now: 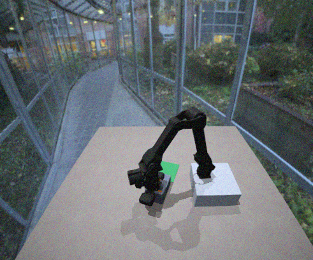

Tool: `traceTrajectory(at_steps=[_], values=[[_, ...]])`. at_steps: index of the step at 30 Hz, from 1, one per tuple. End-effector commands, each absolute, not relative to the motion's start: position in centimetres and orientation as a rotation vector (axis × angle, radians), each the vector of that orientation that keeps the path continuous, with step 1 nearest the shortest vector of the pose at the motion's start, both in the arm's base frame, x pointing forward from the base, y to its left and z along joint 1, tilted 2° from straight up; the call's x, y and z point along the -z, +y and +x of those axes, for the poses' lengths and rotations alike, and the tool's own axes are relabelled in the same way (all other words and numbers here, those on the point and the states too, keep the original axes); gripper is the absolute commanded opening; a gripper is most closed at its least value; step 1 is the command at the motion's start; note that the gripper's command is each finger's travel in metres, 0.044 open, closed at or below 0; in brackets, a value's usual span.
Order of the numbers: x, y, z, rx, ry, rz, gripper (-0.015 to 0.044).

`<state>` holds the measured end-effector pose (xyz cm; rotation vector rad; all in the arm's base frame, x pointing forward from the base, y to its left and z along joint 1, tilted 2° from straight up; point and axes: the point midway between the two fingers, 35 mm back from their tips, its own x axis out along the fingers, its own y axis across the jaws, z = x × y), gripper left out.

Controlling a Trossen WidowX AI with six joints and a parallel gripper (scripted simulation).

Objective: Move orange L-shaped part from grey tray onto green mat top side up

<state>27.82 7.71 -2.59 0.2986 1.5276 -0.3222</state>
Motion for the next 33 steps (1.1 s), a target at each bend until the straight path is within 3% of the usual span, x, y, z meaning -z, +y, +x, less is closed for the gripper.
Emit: traceTrajectory(at_steps=[1,9,16,33], values=[[2.2,8.0,27.9,0.325,1.53,0.297,0.018],[0.4,8.6,28.2,0.327,1.533,0.294,0.018],[-8.3,7.8,27.5,0.328,1.533,0.294,0.018],[-8.2,8.0,27.8,0.321,1.516,0.306,0.018]])
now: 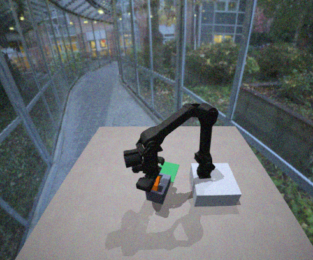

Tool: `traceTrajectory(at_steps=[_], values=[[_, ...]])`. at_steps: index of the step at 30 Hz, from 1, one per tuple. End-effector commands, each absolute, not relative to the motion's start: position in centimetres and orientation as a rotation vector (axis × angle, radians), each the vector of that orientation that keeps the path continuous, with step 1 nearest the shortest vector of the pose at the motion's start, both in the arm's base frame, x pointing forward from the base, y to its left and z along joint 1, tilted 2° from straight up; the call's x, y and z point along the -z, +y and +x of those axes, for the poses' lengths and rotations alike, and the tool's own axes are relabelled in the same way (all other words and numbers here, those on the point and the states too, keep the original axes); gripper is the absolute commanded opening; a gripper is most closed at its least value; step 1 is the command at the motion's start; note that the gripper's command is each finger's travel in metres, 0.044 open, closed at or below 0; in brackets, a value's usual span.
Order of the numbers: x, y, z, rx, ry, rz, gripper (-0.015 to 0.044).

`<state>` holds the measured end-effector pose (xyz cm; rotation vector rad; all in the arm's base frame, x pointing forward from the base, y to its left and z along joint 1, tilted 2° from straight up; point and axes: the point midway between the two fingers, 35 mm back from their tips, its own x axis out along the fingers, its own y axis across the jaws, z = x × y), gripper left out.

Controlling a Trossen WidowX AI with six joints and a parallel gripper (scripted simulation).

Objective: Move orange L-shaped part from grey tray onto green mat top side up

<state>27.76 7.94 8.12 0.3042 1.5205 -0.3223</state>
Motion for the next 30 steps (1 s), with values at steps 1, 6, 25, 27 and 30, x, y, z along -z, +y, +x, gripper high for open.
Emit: traceTrajectory(at_steps=[1,6,25,27,30], values=[[-8.2,8.0,27.8,0.321,1.516,0.306,0.018],[-8.2,8.0,27.8,0.321,1.516,0.306,0.018],[-8.3,4.1,27.0,-0.27,1.535,-0.314,0.028],[-8.4,3.3,26.8,-0.401,1.518,-0.448,0.028],[-8.4,2.1,26.4,-0.596,1.477,-0.647,0.028]])
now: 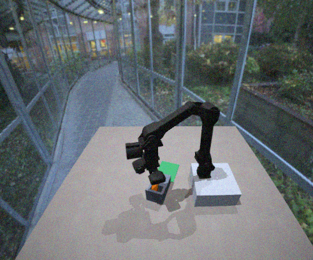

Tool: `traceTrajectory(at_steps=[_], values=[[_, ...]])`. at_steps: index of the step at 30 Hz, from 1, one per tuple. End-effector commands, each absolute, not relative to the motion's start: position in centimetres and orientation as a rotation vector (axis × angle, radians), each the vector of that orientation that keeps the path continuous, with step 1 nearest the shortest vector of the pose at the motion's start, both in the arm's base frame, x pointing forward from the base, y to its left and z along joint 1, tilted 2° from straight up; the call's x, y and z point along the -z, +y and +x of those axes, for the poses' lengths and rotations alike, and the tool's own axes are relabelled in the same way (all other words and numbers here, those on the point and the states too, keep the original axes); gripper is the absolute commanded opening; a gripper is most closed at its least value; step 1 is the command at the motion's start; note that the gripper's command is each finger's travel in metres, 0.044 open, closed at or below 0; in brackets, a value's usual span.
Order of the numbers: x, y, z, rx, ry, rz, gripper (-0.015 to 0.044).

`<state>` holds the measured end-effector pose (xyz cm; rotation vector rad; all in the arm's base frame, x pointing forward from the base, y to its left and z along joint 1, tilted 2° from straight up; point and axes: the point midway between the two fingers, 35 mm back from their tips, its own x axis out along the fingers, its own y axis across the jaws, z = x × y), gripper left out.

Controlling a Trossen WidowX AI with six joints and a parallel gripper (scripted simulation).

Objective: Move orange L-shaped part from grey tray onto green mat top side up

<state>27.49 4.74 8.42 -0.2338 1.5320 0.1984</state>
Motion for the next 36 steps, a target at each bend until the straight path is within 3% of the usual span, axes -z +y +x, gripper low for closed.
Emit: traceTrajectory(at_steps=[1,6,36], values=[[-8.4,1.7,26.2,-0.661,1.459,-0.713,0.028],[-8.4,0.4,25.7,-0.888,1.381,-0.939,0.028],[-4.6,0.3,25.8,-0.888,1.381,-0.939,0.028]])
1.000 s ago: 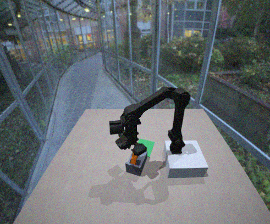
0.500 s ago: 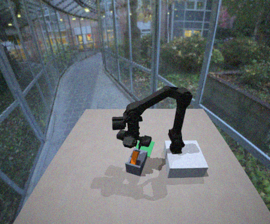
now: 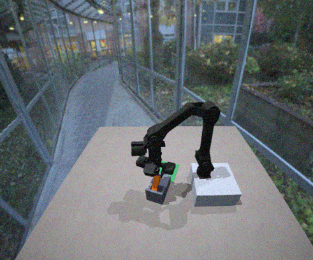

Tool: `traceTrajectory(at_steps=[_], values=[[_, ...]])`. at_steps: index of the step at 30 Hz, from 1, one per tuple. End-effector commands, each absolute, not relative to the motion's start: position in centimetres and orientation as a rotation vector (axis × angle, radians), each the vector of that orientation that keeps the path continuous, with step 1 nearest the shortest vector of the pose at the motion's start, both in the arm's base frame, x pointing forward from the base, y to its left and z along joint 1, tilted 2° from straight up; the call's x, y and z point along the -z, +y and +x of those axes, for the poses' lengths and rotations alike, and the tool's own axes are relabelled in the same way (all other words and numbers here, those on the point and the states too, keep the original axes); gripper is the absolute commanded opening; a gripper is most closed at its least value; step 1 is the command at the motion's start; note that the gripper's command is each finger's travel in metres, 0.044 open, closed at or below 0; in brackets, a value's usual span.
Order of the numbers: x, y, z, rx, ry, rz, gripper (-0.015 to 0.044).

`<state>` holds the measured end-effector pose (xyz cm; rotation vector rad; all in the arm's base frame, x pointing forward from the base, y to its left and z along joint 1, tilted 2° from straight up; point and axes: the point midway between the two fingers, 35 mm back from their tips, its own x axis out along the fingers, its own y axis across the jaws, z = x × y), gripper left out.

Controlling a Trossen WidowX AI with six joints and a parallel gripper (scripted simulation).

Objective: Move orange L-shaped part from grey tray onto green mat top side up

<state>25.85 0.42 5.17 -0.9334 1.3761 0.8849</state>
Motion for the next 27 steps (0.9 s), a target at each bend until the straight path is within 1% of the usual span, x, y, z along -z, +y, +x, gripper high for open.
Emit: traceTrajectory(at_steps=[1,27], values=[[-4.4,0.3,25.8,-0.888,1.381,-0.939,0.028],[-0.5,0.2,25.7,-0.888,1.382,-0.939,0.028]])
